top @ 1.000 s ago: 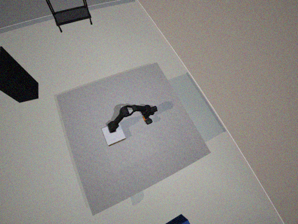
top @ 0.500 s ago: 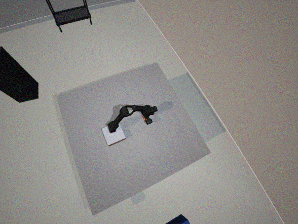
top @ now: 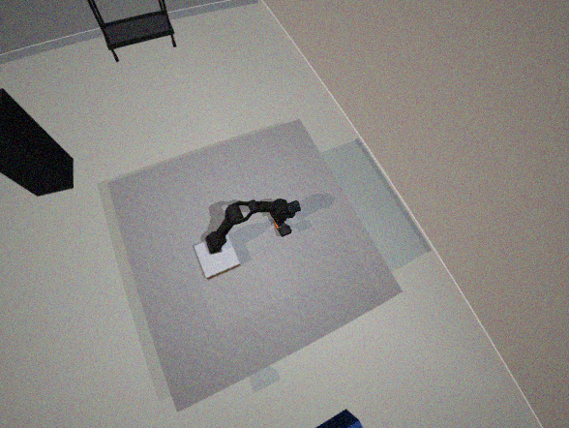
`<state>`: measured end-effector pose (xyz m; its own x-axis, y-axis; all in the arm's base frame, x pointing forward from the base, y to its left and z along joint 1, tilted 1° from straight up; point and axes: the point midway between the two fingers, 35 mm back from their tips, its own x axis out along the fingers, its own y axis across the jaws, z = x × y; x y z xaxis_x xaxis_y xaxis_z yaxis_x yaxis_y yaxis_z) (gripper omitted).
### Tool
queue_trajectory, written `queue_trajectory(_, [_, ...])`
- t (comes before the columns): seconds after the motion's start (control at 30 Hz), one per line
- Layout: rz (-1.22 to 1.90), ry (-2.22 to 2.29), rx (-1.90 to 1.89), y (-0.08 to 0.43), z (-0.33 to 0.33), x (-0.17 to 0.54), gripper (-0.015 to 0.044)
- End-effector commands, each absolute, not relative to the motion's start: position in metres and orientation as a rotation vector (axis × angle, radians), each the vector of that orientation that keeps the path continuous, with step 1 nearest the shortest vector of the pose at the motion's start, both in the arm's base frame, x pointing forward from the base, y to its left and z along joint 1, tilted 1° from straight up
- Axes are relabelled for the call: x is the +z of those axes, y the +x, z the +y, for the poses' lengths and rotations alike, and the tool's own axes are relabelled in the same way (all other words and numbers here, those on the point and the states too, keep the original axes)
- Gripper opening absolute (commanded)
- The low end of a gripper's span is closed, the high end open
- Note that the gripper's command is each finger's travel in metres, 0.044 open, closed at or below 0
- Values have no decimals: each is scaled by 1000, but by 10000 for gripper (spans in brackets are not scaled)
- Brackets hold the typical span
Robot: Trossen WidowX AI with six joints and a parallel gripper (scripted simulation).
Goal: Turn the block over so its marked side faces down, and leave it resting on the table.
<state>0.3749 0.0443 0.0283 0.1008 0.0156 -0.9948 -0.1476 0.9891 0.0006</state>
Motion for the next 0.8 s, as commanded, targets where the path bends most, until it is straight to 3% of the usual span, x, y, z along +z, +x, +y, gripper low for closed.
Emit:
queue_trajectory(0.0, [1411,-102,125,375,45,27,0])
queue_trajectory(0.77, [1056,-75,136,373,44,21,0])
